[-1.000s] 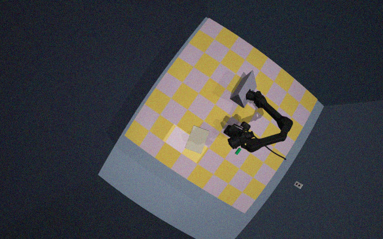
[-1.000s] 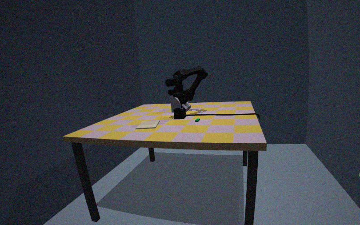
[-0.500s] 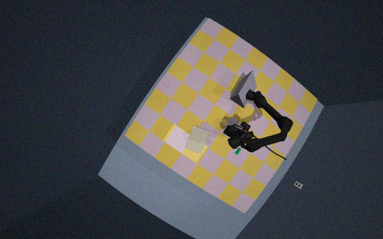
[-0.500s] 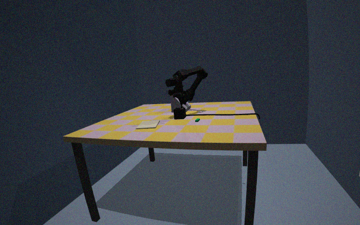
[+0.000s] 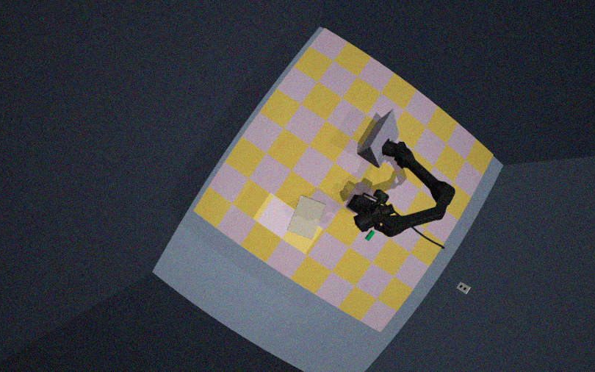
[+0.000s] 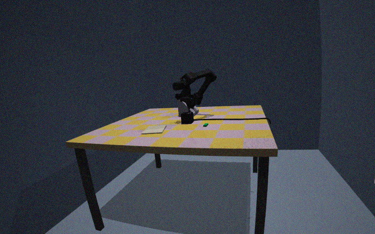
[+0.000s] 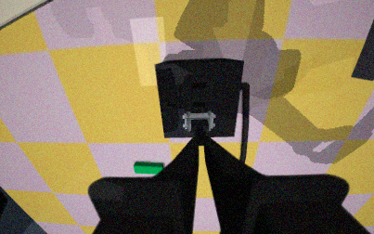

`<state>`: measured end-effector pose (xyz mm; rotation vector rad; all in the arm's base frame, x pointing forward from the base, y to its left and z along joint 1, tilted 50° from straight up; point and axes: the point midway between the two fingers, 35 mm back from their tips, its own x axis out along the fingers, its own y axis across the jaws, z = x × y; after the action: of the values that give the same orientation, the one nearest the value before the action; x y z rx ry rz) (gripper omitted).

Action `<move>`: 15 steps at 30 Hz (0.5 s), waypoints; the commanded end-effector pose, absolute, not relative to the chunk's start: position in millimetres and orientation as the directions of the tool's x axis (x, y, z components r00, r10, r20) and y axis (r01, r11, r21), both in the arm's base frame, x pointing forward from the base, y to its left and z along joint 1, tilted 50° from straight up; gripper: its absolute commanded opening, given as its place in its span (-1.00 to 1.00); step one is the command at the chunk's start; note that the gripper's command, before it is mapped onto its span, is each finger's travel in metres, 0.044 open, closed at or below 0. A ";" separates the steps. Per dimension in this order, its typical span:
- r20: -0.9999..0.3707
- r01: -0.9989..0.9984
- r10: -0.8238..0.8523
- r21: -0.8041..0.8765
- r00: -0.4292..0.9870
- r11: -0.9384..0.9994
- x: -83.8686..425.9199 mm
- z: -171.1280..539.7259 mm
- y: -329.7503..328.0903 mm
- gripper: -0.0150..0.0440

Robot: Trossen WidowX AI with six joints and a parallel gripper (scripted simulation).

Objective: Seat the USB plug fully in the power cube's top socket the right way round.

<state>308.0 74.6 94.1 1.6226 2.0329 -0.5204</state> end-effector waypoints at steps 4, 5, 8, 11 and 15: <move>-0.583 0.976 0.793 0.002 -0.176 0.219 307.9 93.7 75.9 -0.49; -0.583 0.976 0.793 0.002 -0.176 0.219 307.9 93.6 76.0 -0.49; -0.583 0.976 0.793 0.002 -0.176 0.219 307.8 93.3 76.2 -0.49; -0.583 0.976 0.793 0.002 -0.176 0.219 307.8 93.1 76.5 -0.49; -0.583 0.976 0.793 0.002 -0.176 0.219 307.7 92.8 76.8 -0.49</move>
<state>308.1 74.8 93.6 1.6266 2.0303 -0.5218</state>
